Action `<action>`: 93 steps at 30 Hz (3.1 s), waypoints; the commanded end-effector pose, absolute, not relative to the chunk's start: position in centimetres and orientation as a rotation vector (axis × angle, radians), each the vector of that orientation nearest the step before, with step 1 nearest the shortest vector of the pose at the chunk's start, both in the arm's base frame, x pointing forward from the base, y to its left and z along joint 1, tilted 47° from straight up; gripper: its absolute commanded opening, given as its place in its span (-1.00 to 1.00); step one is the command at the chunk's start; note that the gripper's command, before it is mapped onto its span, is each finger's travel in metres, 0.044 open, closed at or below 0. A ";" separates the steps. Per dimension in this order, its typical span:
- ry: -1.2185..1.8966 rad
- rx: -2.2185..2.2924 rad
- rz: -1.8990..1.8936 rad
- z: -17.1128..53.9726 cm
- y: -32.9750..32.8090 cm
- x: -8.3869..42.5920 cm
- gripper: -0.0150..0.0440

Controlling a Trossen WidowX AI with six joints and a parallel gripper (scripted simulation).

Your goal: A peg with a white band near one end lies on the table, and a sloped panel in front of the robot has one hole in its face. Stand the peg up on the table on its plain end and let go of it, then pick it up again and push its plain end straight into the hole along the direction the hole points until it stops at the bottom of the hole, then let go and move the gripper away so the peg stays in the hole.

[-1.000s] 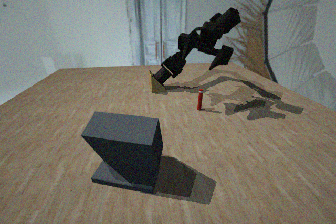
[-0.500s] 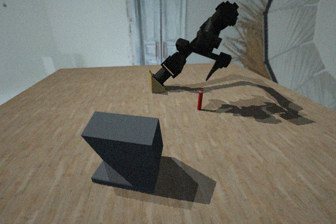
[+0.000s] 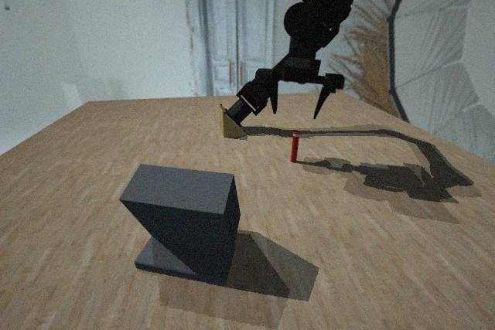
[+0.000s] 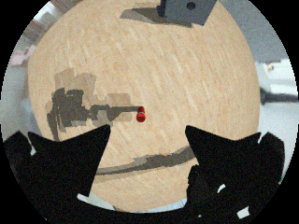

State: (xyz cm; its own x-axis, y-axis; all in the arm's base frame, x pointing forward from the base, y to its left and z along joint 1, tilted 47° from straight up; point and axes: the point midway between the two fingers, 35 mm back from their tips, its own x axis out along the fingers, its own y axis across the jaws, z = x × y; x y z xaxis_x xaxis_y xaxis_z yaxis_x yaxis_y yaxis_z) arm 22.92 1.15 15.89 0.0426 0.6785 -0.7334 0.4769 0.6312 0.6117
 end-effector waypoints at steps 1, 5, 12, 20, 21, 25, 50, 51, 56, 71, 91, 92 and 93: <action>1.630 1.058 0.269 16.2 1.2 23.6 1.00; 1.635 1.075 0.282 16.3 1.2 23.7 1.00; 1.647 1.062 0.281 16.1 1.4 23.7 1.00; 1.701 1.001 0.272 15.1 2.7 23.9 1.00; 1.701 1.001 0.272 15.1 2.7 23.9 1.00; 1.701 1.000 0.271 14.9 2.9 23.9 1.00; 1.699 1.000 0.270 12.2 5.8 23.8 1.00; 1.699 1.000 0.270 12.0 6.0 23.8 1.00; 1.699 1.001 0.272 11.5 6.6 23.7 1.00; 1.699 0.998 0.273 11.0 7.0 23.7 0.29; 1.688 0.993 0.270 12.2 5.7 24.0 -0.49; 1.685 0.992 0.270 12.4 5.5 24.0 -0.49; 1.683 0.991 0.269 12.7 5.2 24.0 -0.49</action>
